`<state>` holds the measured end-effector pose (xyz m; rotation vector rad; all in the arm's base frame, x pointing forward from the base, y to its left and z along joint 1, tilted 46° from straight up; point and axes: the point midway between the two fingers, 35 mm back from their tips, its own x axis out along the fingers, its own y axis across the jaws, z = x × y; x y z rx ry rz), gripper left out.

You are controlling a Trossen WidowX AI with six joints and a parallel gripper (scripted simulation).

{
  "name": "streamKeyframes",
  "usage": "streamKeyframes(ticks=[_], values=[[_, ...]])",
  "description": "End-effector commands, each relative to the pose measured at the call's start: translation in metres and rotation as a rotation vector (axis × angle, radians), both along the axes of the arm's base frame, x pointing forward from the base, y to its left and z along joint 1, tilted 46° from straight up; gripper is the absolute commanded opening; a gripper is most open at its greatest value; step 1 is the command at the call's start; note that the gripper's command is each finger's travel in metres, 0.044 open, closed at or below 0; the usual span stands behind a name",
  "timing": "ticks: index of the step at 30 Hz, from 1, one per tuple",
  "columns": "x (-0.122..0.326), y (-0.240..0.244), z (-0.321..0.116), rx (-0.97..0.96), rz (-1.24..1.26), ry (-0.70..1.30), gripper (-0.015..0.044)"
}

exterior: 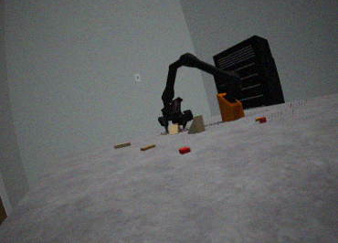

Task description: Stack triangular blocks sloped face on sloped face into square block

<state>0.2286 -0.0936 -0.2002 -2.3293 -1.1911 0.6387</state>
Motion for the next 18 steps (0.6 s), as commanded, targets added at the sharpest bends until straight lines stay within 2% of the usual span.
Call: streamKeyframes(ticks=[1,4,14,18], values=[[0.0009,0.0022,-0.0002,0.004,-0.007,0.000,0.0440],[0.0009,0.0022,-0.0002,0.004,-0.007,0.000,0.0440],[0.0002,0.0012,-0.0003,0.001,-0.003,-0.001,0.0177],[0.0002,0.0012,-0.0003,0.001,-0.003,-0.001,0.0151]])
